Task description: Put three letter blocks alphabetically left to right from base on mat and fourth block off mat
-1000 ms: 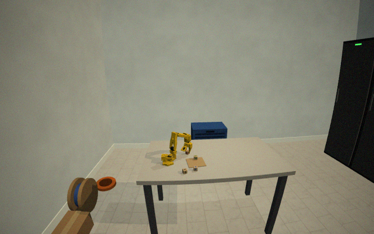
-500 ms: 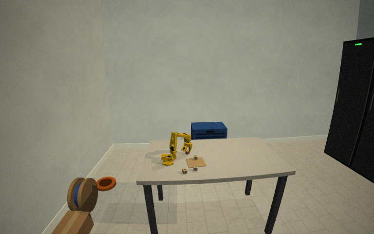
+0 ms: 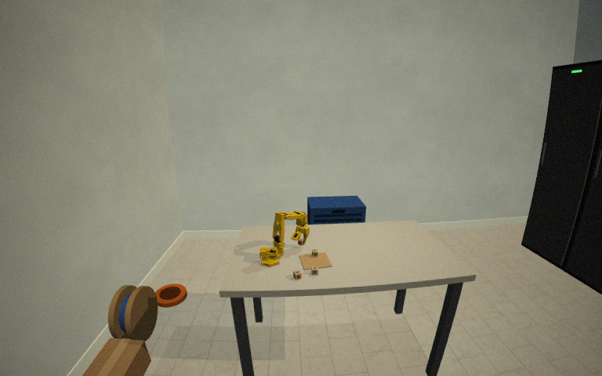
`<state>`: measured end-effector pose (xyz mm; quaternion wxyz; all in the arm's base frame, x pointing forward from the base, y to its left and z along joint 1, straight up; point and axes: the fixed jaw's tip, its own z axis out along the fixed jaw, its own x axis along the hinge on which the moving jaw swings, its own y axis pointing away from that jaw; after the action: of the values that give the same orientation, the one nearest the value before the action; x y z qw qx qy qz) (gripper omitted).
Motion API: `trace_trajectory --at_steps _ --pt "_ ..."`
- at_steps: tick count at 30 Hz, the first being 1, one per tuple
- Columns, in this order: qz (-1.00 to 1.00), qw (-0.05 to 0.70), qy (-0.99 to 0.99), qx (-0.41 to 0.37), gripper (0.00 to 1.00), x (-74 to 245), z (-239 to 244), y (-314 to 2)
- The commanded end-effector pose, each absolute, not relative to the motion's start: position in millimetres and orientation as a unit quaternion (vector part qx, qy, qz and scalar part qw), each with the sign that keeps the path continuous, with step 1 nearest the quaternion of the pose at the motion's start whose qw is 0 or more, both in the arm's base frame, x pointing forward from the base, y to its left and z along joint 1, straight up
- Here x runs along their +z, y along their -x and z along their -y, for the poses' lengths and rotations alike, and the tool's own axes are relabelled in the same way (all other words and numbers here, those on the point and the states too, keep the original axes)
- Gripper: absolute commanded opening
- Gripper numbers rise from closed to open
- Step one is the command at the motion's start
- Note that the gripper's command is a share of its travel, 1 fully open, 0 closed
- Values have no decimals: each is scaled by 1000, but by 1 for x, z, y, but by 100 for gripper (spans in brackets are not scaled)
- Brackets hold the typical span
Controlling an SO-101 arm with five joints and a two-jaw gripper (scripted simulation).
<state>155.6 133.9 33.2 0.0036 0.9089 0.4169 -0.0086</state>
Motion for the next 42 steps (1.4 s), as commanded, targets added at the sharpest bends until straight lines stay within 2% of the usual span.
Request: trace_trajectory --at_steps 1,11,42 --pt "-417 -18 -907 53 0 66 -146 -167" --pt "-417 -18 -907 53 0 84 -143 -164" --pt "-357 -22 -932 51 0 84 -144 -162"
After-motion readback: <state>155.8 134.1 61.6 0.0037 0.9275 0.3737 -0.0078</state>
